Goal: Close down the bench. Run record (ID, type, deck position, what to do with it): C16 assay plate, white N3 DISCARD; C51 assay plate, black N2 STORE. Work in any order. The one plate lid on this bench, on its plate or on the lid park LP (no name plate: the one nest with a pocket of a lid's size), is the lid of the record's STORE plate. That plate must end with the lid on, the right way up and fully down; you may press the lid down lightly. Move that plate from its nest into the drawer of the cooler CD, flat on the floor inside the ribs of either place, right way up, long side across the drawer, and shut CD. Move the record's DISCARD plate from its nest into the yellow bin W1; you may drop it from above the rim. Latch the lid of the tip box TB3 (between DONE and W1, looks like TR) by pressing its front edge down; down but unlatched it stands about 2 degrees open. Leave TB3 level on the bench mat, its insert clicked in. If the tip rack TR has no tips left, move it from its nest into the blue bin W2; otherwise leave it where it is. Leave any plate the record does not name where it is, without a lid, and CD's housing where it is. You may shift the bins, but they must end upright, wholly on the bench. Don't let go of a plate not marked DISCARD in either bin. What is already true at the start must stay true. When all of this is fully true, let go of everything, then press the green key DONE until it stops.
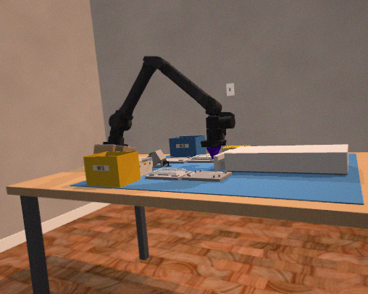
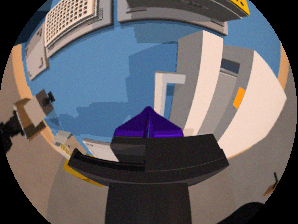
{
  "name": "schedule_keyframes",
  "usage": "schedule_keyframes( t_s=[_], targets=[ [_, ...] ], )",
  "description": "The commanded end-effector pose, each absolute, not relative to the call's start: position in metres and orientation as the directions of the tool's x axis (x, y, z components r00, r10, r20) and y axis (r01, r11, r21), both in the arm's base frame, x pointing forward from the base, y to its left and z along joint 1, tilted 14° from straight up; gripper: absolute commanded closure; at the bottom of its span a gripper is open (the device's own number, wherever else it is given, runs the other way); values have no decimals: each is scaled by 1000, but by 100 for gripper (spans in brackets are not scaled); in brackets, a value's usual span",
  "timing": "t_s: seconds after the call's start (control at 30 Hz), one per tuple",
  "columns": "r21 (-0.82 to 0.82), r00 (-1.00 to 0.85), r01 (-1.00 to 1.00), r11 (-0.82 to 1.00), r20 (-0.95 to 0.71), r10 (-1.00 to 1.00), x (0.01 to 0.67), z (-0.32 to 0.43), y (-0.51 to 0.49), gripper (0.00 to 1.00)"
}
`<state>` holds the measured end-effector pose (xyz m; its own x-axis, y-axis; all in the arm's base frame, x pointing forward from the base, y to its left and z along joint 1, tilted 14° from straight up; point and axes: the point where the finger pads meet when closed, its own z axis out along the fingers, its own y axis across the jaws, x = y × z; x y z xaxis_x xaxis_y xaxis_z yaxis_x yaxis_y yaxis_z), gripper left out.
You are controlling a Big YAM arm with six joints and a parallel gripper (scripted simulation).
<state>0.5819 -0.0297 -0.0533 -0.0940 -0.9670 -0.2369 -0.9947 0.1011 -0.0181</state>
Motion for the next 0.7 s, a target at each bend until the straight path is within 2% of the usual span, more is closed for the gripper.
schedule_keyframes(
  t_s=[0.0, 0.67],
  targets=[
    [-102, -75, -990, 101, -235, -969, 617, -26, -30, 100],
    [-77, -81, -992, 102, -236, -968, 635, -34, -31, 100]
  ],
)
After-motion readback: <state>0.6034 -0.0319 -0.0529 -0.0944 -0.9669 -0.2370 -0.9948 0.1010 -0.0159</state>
